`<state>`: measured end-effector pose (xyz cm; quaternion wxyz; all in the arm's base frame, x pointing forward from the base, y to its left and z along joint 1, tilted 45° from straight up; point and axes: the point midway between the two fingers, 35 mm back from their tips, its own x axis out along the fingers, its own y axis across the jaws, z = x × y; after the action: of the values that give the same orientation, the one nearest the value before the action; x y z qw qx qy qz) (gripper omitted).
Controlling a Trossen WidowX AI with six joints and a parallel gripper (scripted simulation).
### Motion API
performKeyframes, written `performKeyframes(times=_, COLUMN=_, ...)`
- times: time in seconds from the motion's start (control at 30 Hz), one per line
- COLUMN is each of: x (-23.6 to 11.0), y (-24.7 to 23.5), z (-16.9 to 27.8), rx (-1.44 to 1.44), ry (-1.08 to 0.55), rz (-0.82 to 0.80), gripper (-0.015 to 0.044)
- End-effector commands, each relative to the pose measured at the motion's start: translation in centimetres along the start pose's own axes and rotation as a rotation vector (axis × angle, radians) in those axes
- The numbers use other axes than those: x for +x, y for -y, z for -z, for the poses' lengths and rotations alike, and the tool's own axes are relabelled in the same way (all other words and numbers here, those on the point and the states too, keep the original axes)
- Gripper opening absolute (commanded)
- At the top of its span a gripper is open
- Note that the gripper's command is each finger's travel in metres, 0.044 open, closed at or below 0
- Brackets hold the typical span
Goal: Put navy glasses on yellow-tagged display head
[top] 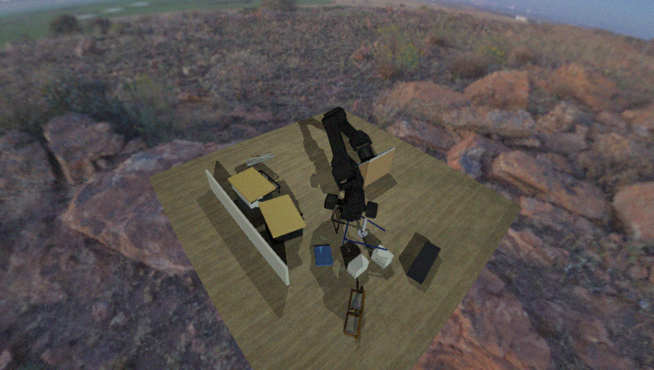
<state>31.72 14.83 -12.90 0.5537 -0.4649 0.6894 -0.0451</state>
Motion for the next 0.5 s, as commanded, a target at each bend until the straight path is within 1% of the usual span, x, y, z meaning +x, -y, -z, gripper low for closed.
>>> performKeyframes(times=0.0, x=-0.01, y=0.25, z=-0.29, rx=-0.002, ry=0.002, rz=0.004, gripper=0.0)
performKeyframes(times=0.47, x=-0.02, y=0.5, z=-0.84, rx=-0.001, ry=0.003, rz=0.004, gripper=0.0)
